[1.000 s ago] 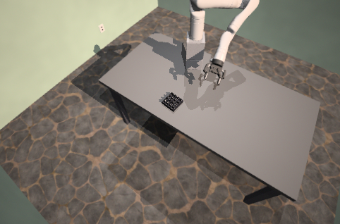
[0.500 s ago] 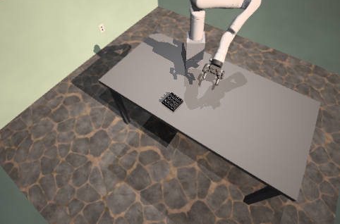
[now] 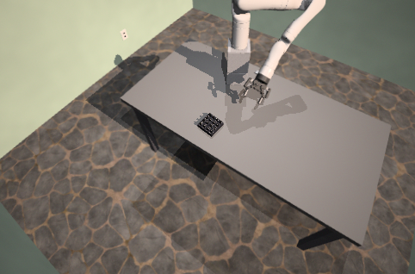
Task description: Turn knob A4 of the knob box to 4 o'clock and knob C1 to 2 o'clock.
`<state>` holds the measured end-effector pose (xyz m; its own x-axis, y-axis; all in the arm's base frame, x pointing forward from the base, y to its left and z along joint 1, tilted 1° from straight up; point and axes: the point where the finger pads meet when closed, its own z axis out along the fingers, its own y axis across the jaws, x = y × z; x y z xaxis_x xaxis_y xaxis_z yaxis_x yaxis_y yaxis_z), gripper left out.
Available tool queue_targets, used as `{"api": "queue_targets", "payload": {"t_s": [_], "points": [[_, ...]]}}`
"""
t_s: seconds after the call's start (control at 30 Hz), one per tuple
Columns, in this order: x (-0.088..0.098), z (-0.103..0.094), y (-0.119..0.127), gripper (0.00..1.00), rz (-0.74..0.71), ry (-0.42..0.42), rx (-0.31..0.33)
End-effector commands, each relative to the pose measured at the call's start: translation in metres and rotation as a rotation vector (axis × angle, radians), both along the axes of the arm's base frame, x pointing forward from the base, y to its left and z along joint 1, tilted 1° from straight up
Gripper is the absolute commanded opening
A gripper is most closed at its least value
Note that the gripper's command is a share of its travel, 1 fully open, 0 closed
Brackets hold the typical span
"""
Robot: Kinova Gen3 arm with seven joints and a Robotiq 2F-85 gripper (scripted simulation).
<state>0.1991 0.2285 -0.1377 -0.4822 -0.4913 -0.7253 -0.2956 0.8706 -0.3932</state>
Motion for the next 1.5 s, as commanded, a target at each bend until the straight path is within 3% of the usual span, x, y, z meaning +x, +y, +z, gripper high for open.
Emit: {"api": "queue_targets", "payload": {"t_s": [0.0, 0.37, 0.8, 0.9, 1.13, 1.4, 1.47], "points": [[-0.002, -0.006, -0.006, 1.0, -0.052, 0.037, -0.009], [-0.016, -0.029, -0.029, 1.0, -0.186, 0.167, -0.099], [-0.049, -0.047, -0.036, 1.0, -0.383, 0.453, -0.203], [-0.051, -0.047, -0.034, 1.0, -0.396, 0.479, -0.207], [-0.057, -0.038, -0.014, 1.0, -0.47, 0.669, -0.215], [-0.034, -0.007, 0.018, 1.0, -0.51, 0.878, -0.166], [-0.034, -0.007, 0.018, 1.0, -0.51, 0.878, -0.166]]}}
